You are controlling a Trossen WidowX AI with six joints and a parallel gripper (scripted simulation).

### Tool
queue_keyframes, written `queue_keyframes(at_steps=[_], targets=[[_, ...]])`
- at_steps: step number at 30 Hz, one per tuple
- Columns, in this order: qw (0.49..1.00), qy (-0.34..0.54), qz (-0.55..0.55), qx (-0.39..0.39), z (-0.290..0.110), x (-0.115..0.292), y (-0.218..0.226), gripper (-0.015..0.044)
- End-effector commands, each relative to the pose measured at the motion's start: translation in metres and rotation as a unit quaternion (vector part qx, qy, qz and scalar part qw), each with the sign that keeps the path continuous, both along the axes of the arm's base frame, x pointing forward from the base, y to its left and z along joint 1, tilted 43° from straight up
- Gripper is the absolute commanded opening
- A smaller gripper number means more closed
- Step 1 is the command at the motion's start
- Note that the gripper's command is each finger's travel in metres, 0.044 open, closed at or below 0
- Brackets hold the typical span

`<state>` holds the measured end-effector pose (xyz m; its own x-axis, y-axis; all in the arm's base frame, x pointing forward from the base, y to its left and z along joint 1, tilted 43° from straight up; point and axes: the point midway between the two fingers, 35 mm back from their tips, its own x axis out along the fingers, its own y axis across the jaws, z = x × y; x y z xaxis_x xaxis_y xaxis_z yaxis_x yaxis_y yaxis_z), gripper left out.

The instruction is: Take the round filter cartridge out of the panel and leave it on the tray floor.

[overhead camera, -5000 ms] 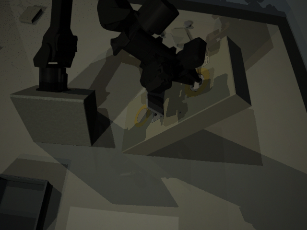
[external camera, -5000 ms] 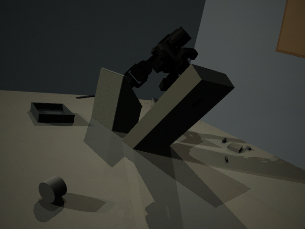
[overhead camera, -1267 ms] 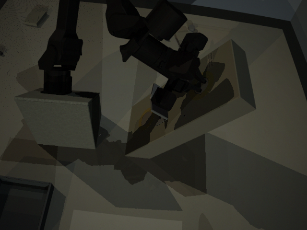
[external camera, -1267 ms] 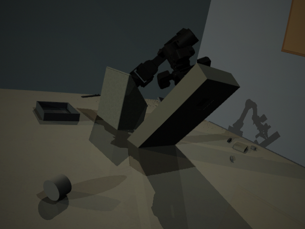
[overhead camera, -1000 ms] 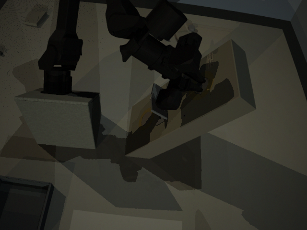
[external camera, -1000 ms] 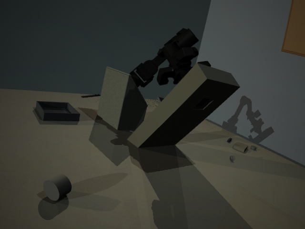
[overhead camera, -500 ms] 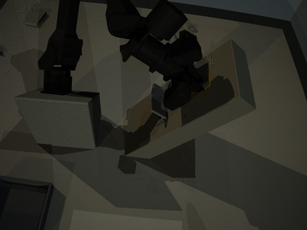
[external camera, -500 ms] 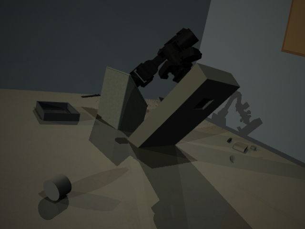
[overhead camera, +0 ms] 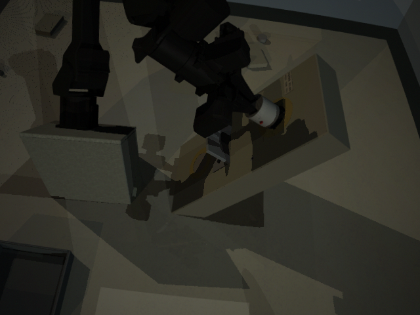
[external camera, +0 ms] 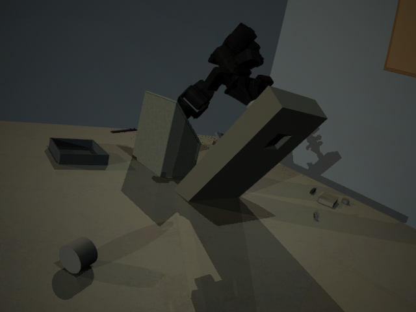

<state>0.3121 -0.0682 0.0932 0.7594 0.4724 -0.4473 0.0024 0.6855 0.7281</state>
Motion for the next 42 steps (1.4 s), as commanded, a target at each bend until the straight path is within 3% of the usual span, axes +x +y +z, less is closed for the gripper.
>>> queue_keyframes(at_steps=[1, 29, 33, 42], targets=[[1.000, -0.006, -0.004, 0.003, 0.010, -0.011, -0.006, 0.0000], [1.000, -0.005, -0.004, 0.003, -0.040, -0.052, 0.037, 0.0000], [1.000, -0.002, -0.001, 0.007, -0.037, -0.047, 0.033, 0.0089], [1.000, -0.002, -0.001, 0.006, -0.038, -0.048, 0.034, 0.0089]])
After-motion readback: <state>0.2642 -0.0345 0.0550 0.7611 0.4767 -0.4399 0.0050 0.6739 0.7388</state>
